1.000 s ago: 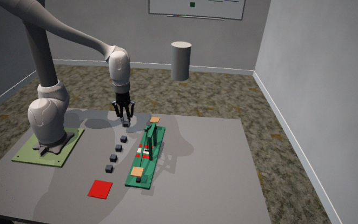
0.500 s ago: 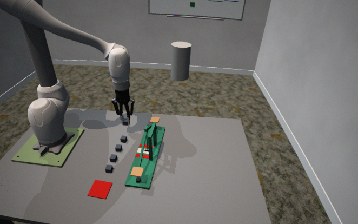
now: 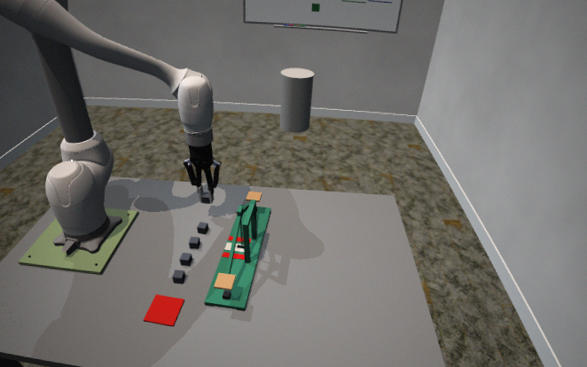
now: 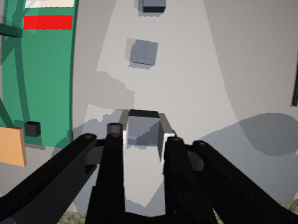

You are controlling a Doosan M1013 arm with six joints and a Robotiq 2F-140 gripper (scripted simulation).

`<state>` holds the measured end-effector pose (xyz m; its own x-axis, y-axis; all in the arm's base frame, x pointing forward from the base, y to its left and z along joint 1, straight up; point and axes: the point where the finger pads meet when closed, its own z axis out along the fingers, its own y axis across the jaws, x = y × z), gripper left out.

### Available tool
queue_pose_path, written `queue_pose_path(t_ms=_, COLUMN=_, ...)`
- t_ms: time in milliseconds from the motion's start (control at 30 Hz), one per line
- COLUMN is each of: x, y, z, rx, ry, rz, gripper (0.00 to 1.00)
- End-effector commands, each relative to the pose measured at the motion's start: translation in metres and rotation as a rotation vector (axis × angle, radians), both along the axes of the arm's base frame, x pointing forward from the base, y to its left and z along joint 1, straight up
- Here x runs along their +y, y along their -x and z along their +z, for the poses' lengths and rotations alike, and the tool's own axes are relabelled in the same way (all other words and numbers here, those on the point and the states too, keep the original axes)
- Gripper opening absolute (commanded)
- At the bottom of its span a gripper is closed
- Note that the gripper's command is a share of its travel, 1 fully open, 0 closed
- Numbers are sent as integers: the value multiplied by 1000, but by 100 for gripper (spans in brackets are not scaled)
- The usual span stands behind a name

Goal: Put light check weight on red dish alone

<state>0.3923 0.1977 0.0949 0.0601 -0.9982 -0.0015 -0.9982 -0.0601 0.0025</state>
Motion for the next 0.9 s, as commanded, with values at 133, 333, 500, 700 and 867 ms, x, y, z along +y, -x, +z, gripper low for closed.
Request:
queue_pose_path(t_ms=133, x=28, y=2, z=54, rx=0, ry=1, rz=-17, gripper=24)
queue_pose_path(t_ms=333, x=39, y=2, z=76, rx=0, ry=1, rz=-17, gripper=24)
queue_pose_path(t_ms=500, x=44, y=2, z=84, rx=0, ry=1, rz=-17, gripper=24)
queue_pose_path(t_ms=700, x=51, y=-64, z=88, rx=0, ry=1, rz=-17, gripper=24)
queue_pose_path(t_ms=867, x=53, y=-99, z=88, rx=0, ry=1, rz=-17, gripper=24)
